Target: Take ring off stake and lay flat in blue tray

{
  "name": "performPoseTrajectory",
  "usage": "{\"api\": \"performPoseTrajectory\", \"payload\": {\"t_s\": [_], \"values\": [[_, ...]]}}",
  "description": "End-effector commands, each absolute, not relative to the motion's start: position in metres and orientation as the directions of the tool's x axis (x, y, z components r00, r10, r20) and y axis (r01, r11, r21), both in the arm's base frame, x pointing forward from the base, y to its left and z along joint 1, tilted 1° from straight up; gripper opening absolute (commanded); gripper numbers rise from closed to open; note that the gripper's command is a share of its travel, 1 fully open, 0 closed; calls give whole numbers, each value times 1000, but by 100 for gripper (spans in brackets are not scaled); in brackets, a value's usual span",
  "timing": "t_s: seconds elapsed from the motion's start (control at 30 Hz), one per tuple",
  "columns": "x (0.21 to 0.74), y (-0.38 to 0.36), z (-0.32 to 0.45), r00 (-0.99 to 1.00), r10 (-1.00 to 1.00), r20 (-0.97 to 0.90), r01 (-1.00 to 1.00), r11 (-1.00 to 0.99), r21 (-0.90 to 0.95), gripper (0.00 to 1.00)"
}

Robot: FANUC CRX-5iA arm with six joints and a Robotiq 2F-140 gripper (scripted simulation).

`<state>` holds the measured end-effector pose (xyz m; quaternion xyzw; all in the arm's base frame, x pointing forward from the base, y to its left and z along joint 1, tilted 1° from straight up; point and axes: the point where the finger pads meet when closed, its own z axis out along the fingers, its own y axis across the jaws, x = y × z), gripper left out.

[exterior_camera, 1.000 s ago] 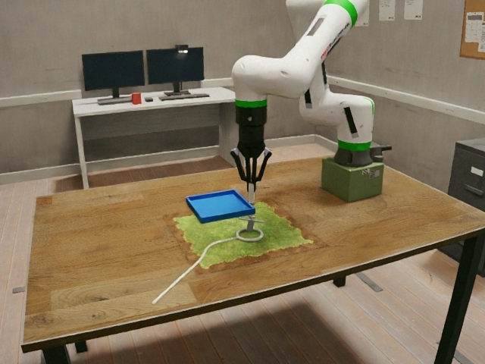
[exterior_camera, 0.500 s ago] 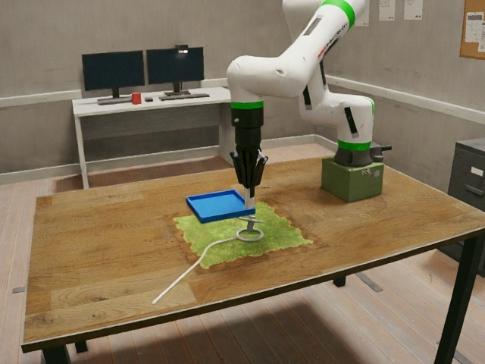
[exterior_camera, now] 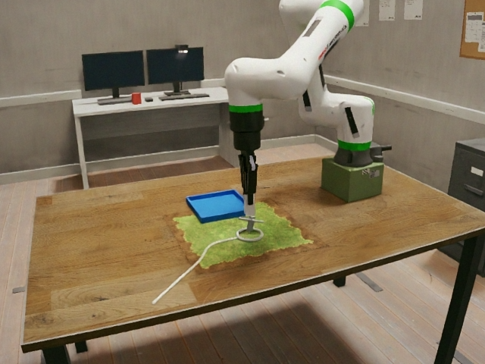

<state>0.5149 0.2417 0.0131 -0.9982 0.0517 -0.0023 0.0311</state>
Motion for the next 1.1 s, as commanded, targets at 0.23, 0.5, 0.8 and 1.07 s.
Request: {"api": "performPoseTrajectory", "payload": {"t_s": [0.23,0.5,0.8,1.07], "values": [[517,242,14,918,-397,16,-397,-918,-10,15],[517,242,14,918,-397,16,-397,-918,-10,15],[517,242,14,918,-397,16,-397,-918,-10,15],[517,242,14,918,-397,16,-397,-918,-10,15]]}}
